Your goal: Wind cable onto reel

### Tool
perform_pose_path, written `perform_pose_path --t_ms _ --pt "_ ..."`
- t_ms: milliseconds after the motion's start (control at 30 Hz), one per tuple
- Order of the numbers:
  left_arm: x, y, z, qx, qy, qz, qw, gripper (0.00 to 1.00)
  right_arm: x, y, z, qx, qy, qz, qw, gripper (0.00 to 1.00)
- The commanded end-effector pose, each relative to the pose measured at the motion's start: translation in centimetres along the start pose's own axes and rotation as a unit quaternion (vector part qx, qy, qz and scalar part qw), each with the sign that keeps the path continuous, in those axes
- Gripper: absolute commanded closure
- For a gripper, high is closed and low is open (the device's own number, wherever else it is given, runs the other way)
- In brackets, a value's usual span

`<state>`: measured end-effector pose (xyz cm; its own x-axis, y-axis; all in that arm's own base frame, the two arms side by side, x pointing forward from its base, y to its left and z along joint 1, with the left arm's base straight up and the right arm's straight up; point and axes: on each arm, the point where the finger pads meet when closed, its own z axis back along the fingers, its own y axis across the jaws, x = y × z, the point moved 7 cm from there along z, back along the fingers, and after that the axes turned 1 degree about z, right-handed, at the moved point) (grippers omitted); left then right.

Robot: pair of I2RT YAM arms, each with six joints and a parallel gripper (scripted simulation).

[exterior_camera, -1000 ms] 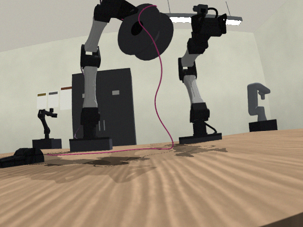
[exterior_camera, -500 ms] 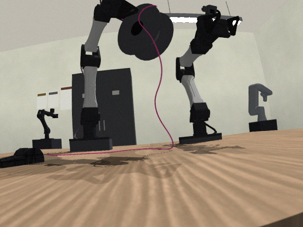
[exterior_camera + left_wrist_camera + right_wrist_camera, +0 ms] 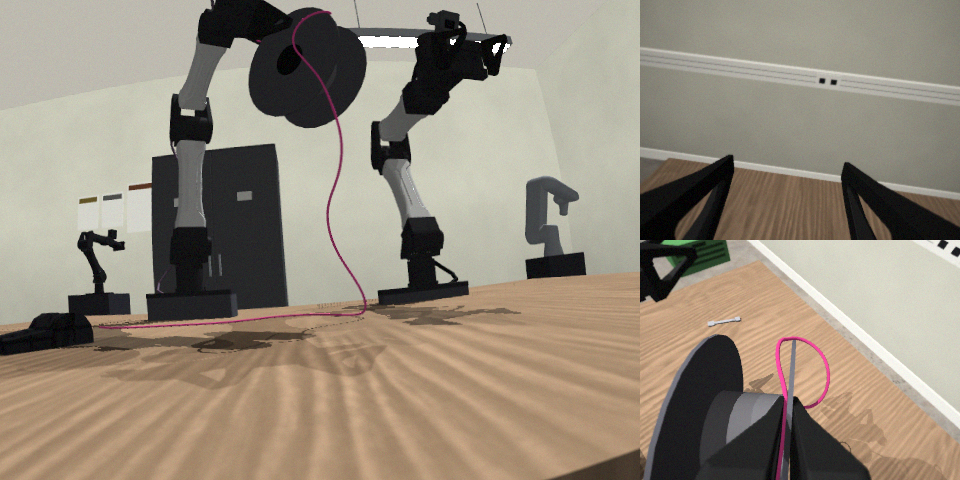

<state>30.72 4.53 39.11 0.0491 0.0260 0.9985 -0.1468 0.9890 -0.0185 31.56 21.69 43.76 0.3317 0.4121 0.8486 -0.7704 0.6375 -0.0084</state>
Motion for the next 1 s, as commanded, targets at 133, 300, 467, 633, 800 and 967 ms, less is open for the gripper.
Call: perform_pose_path --t_ms 133,300,467,633,800,967 --pt "-0.4 -0.2 -0.6 -0.010 -0.007 0.005 1.000 0.20 1.2 -0.1 1.2 -0.002 -0.026 0.000 1.000 1.00" --pt "-0.9 -0.4 -0.9 -0.021 0.003 0.009 1.000 0.20 1.2 -0.1 1.2 -0.002 -0.026 0.000 1.000 1.00" --pt "-1.6 -0.7 -1.5 -0.037 0.020 0.016 0.999 0.20 1.2 -0.1 1.2 -0.002 -0.026 0.000 1.000 1.00" --pt "-2.6 -1.0 -1.9 -0.049 0.041 0.022 0.998 0.20 1.2 -0.1 1.2 -0.002 -0.026 0.000 1.000 1.00" --pt "-4.0 -1.5 -2.6 -0.073 0.074 0.035 0.994 0.20 1.2 -0.1 1.2 -0.002 -0.026 0.000 1.000 1.00" --pt "-5.8 -2.0 -3.4 -0.101 0.109 0.051 0.988 0.20 1.2 -0.1 1.2 -0.002 -0.026 0.000 1.000 1.00"
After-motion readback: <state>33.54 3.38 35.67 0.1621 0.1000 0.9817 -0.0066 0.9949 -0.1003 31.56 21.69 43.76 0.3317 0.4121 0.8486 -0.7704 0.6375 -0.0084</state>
